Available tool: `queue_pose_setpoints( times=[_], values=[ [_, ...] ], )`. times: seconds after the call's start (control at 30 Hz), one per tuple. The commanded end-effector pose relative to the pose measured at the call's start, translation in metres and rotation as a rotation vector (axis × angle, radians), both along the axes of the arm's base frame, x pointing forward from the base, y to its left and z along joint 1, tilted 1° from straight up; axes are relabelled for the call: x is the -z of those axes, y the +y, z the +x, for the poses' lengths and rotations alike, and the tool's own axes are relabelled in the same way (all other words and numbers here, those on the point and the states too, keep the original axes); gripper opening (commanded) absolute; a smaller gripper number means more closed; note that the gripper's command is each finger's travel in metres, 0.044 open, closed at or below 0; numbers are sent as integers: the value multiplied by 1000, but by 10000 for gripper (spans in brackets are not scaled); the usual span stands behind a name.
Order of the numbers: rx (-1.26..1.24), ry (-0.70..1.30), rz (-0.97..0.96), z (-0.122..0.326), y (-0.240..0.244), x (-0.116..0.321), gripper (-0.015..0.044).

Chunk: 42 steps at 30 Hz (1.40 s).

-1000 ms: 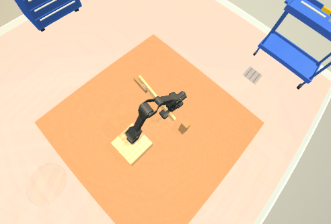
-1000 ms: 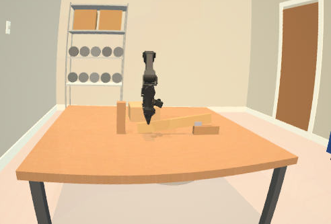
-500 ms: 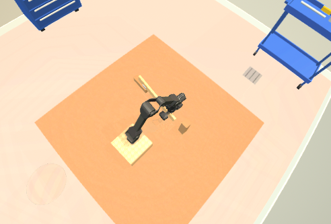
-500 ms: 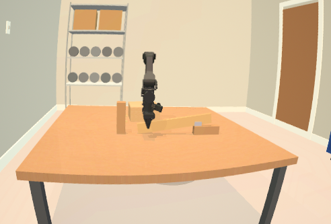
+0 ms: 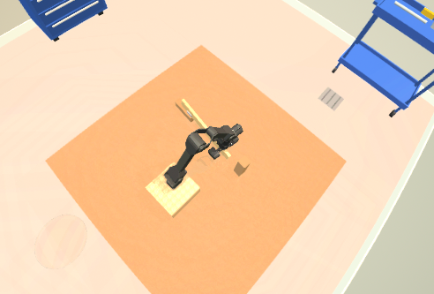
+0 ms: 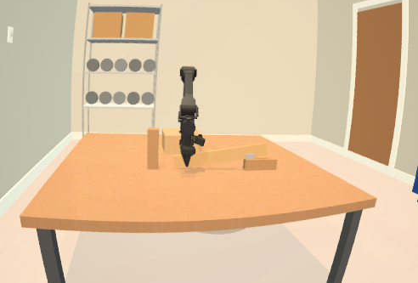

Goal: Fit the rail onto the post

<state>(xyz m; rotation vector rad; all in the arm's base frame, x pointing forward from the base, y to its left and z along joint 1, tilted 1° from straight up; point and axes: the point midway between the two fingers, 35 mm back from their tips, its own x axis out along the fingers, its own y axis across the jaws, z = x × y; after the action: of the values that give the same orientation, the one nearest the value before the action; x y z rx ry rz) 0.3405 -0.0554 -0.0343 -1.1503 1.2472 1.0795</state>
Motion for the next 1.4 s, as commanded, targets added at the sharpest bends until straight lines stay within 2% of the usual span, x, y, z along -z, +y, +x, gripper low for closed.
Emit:
queue_pose_setpoints(
  times=[0.0,0.33,0.57,1.37],
  values=[
    [-5,3,-4,-1,-1,2,309],
    [-5,3,-4,-1,-1,2,46],
    [-5,3,-4,-1,-1,2,0],
    [-5,3,-4,-1,0,-5,0]
  ],
)
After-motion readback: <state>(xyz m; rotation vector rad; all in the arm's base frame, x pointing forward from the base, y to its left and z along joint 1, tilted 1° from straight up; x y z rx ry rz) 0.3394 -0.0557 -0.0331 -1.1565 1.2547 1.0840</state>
